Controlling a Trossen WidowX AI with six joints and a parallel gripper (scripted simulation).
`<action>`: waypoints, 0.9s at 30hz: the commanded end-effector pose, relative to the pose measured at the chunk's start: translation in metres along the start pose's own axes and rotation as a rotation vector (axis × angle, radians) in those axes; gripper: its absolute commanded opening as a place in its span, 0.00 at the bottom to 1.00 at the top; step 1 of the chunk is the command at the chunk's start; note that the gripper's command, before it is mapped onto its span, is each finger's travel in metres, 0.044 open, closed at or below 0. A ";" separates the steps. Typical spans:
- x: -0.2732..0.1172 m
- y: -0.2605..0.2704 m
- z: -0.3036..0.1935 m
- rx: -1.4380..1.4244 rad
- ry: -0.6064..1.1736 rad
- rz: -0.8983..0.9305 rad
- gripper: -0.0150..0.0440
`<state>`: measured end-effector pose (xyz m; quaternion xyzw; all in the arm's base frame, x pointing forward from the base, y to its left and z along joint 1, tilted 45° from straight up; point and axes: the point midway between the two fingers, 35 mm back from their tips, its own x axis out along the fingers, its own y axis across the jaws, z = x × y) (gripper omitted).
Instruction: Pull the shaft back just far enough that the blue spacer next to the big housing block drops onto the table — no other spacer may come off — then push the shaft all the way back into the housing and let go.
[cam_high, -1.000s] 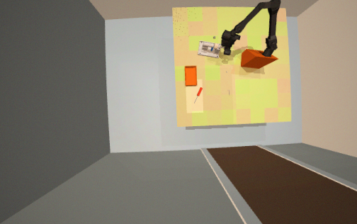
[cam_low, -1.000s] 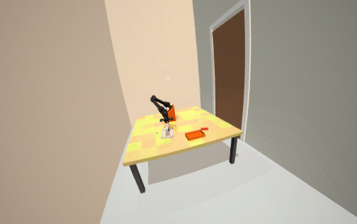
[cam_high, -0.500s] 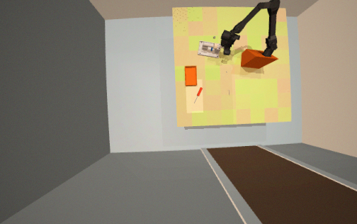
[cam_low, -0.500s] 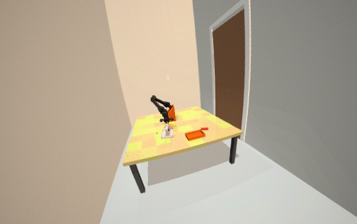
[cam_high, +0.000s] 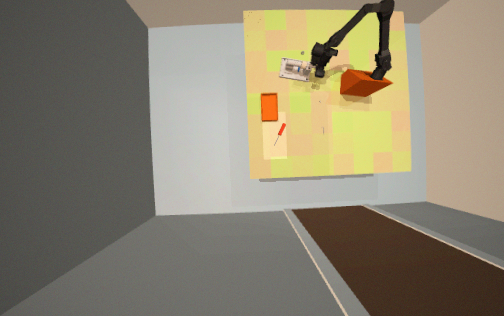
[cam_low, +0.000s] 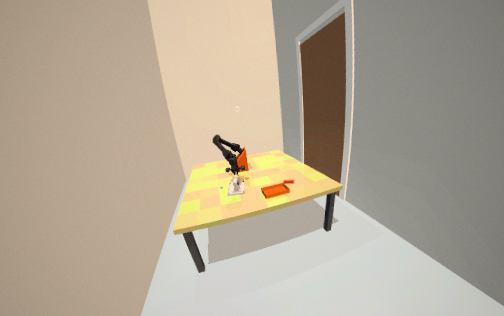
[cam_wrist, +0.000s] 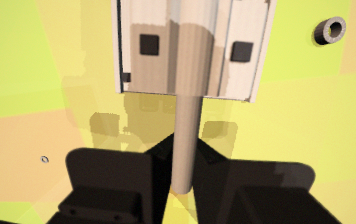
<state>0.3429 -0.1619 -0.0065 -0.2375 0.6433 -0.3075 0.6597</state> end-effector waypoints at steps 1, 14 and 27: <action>-0.001 0.000 0.005 0.008 -0.009 0.005 0.25; -0.001 0.000 0.009 0.008 -0.009 0.005 0.25; -0.001 0.000 0.013 0.008 -0.009 0.005 0.25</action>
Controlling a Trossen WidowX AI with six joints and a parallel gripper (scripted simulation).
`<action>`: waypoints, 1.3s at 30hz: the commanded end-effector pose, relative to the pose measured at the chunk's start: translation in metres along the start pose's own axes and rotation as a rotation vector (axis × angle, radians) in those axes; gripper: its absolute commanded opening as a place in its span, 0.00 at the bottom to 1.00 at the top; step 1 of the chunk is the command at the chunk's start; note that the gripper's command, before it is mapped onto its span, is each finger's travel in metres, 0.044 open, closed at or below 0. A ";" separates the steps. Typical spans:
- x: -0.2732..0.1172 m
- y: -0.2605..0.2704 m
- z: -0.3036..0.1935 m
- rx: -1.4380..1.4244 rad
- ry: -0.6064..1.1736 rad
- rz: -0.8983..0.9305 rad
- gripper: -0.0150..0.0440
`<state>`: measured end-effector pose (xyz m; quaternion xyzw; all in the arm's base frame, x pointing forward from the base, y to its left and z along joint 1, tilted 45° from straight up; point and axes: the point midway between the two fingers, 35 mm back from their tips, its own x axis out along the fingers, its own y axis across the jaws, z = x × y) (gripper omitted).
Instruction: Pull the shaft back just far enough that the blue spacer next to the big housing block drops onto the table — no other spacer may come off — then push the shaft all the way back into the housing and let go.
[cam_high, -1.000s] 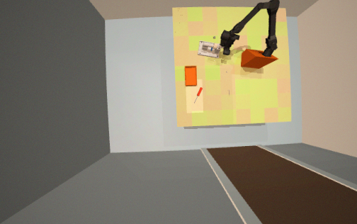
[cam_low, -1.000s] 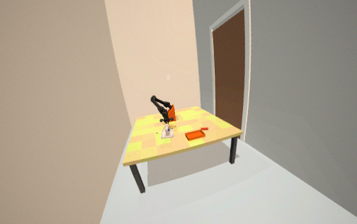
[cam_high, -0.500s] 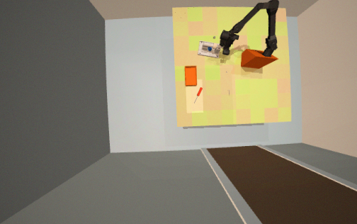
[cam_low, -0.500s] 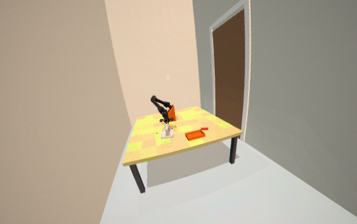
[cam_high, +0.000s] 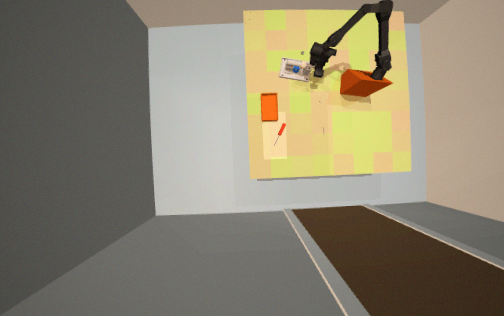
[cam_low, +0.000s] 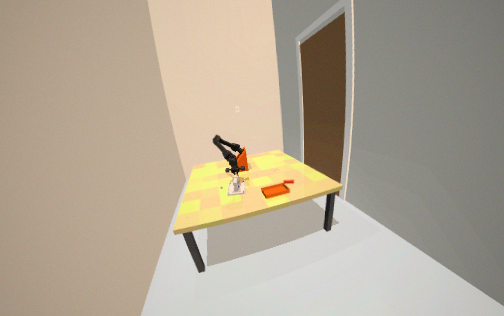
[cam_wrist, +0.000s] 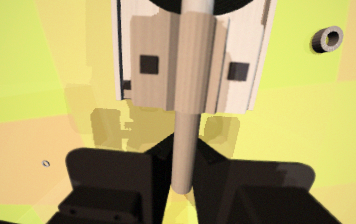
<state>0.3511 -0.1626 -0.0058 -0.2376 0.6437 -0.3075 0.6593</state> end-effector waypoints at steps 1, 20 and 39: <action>-0.001 0.000 0.005 0.009 -0.010 0.006 0.25; -0.001 0.000 0.006 0.009 -0.010 0.005 0.25; -0.001 0.000 0.004 0.009 -0.010 0.005 0.25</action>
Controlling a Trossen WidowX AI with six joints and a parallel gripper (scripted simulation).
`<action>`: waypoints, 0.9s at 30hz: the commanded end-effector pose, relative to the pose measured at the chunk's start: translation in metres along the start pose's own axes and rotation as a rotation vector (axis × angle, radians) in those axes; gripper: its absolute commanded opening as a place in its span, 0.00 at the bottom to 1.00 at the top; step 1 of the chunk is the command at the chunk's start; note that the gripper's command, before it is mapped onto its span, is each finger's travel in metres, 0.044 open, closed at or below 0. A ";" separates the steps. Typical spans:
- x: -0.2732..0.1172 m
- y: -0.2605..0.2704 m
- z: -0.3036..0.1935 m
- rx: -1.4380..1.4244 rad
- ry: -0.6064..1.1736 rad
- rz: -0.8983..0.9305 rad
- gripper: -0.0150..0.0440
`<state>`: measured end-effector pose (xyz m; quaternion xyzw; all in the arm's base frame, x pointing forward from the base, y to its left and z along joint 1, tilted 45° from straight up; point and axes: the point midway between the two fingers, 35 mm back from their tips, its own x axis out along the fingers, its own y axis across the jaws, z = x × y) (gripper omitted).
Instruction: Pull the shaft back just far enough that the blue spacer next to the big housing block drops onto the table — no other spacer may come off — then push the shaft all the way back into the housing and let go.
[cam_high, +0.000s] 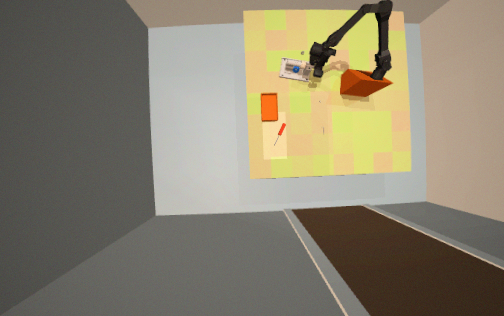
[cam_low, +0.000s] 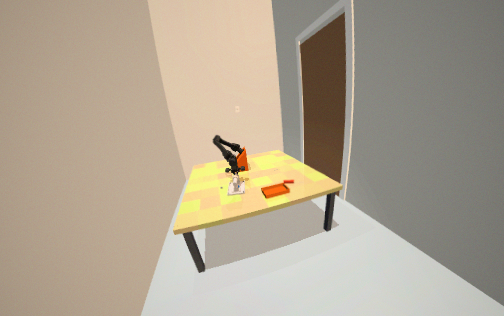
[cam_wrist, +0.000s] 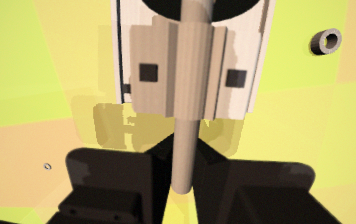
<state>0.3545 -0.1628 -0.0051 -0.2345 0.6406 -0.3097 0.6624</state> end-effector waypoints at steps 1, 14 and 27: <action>0.000 0.000 0.001 -0.001 -0.005 0.004 0.25; 0.000 0.000 -0.001 -0.001 -0.005 0.004 0.25; 0.000 0.000 -0.002 -0.001 -0.005 0.004 0.25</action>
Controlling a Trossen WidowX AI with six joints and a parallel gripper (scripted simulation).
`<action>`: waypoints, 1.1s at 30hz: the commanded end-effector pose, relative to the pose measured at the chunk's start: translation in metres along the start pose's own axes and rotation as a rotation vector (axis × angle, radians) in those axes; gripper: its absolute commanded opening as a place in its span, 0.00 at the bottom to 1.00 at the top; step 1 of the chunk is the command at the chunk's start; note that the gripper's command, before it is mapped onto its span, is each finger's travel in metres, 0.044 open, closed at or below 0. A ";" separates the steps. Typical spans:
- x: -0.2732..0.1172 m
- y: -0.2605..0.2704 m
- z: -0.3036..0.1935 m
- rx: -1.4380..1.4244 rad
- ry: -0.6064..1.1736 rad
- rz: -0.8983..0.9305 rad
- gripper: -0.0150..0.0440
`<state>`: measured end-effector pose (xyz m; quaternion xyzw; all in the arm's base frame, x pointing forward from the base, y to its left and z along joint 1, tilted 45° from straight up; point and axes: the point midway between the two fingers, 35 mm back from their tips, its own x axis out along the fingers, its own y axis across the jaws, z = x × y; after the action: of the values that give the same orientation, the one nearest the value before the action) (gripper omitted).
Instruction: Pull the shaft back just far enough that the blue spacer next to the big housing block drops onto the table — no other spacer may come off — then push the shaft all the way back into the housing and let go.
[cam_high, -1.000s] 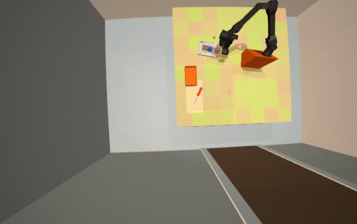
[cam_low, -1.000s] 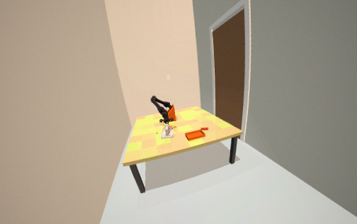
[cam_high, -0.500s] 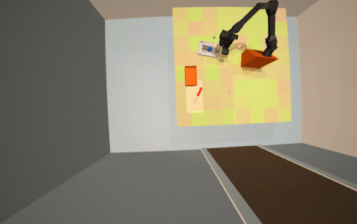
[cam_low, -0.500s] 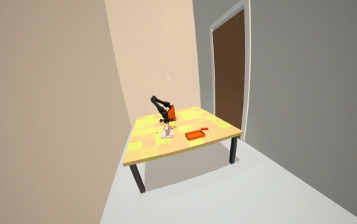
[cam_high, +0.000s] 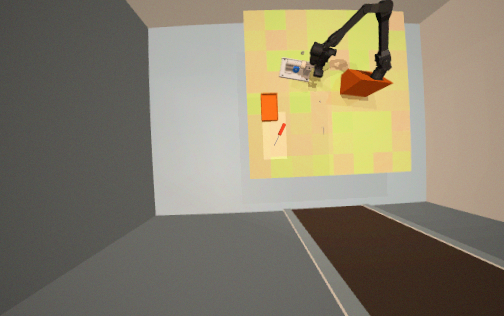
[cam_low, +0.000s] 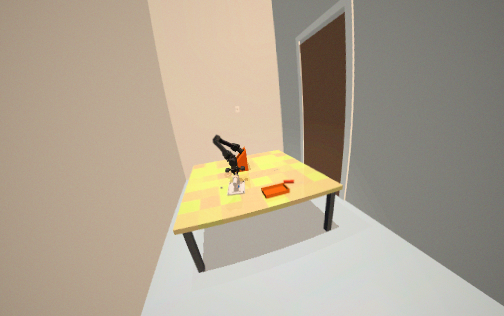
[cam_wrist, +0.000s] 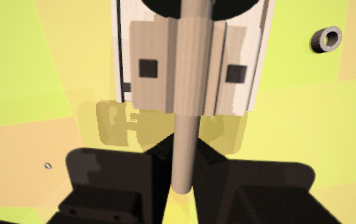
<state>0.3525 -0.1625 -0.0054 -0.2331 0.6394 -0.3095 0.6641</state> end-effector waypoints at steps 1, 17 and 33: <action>0.000 0.000 0.001 -0.004 -0.002 0.001 0.25; -0.001 0.000 0.003 -0.004 -0.002 0.001 0.25; 0.000 0.000 0.004 -0.004 -0.002 0.001 0.25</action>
<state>0.3544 -0.1625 -0.0054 -0.2340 0.6415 -0.3082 0.6623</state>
